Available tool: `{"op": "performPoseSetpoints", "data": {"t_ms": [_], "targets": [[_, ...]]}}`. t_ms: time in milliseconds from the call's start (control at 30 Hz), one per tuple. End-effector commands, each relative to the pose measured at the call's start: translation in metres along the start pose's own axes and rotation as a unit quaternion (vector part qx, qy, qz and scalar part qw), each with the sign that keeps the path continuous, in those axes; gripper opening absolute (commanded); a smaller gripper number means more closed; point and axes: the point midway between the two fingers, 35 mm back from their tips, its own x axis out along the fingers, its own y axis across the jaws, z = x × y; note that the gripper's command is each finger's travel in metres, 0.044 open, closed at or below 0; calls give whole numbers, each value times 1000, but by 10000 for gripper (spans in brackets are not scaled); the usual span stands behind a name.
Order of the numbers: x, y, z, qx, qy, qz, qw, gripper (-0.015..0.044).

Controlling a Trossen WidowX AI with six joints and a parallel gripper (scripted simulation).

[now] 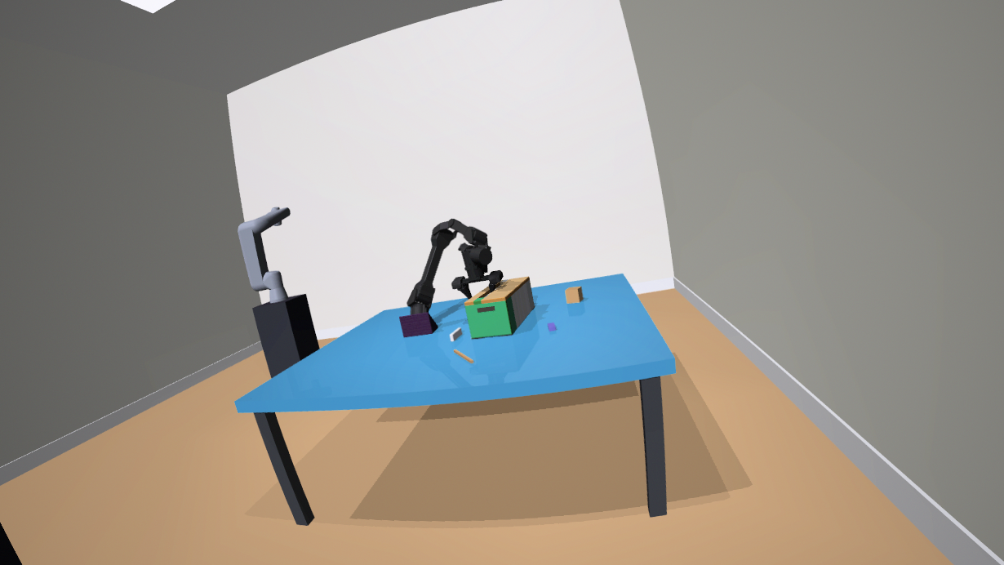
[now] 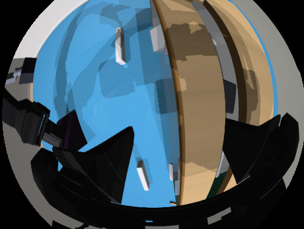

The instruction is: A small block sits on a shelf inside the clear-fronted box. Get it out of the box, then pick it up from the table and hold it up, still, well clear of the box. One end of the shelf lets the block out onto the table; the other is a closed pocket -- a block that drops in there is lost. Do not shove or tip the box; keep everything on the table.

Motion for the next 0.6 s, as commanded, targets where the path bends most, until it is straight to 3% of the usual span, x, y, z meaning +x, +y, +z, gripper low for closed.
{"op": "performPoseSetpoints", "data": {"t_ms": [0,567], "targets": [[2,0,-5,0,0,5,1000,400],[5,0,11,0,-1,5,1000,400]]}}
